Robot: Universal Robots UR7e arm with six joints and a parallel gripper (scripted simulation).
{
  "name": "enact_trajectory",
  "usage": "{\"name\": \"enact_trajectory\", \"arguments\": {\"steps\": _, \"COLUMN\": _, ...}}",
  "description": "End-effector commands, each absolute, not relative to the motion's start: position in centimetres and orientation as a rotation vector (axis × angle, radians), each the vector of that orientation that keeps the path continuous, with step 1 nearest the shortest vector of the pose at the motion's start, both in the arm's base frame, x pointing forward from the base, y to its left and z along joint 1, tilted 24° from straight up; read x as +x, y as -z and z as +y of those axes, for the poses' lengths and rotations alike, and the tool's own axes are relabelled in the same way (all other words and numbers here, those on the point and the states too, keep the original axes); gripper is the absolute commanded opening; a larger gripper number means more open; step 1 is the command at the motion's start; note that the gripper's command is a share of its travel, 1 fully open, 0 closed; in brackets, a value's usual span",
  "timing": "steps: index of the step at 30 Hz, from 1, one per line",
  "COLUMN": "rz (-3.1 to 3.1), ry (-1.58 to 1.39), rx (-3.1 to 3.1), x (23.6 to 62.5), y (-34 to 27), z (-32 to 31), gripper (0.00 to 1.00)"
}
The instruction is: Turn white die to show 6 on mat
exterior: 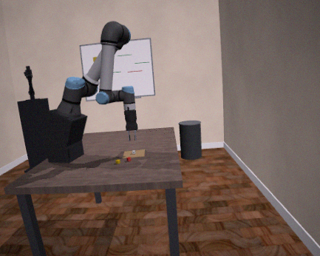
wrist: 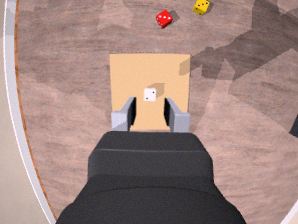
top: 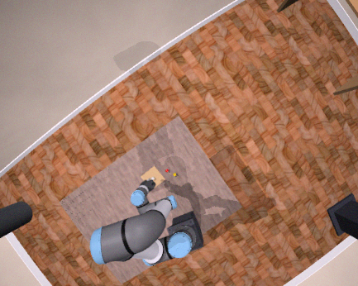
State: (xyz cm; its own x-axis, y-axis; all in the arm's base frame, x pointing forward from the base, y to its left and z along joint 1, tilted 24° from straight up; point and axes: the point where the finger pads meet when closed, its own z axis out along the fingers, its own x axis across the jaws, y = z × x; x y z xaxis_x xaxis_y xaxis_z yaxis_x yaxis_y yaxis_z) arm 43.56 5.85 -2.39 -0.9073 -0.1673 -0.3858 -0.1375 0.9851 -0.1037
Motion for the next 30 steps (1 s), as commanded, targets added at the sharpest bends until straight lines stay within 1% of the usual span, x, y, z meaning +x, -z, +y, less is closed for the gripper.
{"name": "enact_trajectory", "arguments": {"steps": 1, "rz": 2.727, "ry": 0.103, "rx": -0.218, "x": 43.48, "y": 2.13, "z": 5.86, "gripper": 0.7}}
{"name": "enact_trajectory", "arguments": {"steps": 4, "rz": 2.727, "ry": 0.103, "rx": -0.218, "x": 43.48, "y": 2.13, "z": 5.86, "gripper": 0.7}}
{"name": "enact_trajectory", "arguments": {"steps": 5, "rz": 2.727, "ry": 0.103, "rx": -0.218, "x": 43.48, "y": 2.13, "z": 5.86, "gripper": 1.0}}
{"name": "enact_trajectory", "arguments": {"steps": 30, "rz": 2.727, "ry": 0.104, "rx": -0.222, "x": 43.48, "y": 2.13, "z": 5.86, "gripper": 1.0}}
